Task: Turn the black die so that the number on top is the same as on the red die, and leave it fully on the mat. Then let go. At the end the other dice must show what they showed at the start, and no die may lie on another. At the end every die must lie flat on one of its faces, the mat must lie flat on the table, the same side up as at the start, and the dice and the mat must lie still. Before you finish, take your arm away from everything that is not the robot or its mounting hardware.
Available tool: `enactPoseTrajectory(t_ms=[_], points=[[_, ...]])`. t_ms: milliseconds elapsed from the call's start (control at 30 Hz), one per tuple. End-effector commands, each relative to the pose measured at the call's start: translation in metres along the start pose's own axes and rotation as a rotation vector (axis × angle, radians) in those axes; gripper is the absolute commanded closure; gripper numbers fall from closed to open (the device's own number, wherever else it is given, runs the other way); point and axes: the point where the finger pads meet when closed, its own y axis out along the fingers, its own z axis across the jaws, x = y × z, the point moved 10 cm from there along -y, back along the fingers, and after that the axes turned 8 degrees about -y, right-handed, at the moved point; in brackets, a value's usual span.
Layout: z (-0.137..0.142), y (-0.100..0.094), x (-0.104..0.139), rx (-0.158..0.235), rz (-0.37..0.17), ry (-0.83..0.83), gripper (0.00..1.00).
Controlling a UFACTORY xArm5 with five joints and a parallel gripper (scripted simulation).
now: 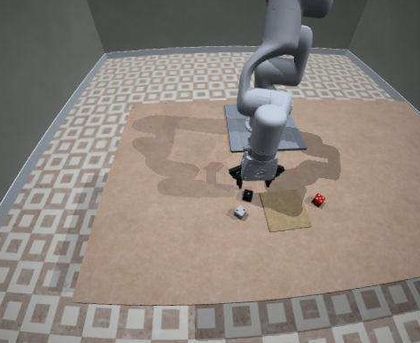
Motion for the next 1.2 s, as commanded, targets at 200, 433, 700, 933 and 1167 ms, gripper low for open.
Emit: enactPoseTrajectory(t_ms=[200, 433, 700, 933, 1167], points=[[0.057, 0.000, 0.017, 0.000, -0.002, -0.001, 0.00], [0.098, 0.000, 0.029, 0.000, 0.000, -0.001, 0.00], [0.165, 0.000, 0.049, 0.000, 0.001, -0.001, 0.00], [0.205, 0.001, 0.060, -0.001, 0.002, -0.001, 0.00], [0.216, 0.001, 0.063, -0.001, 0.003, -0.001, 0.00]])
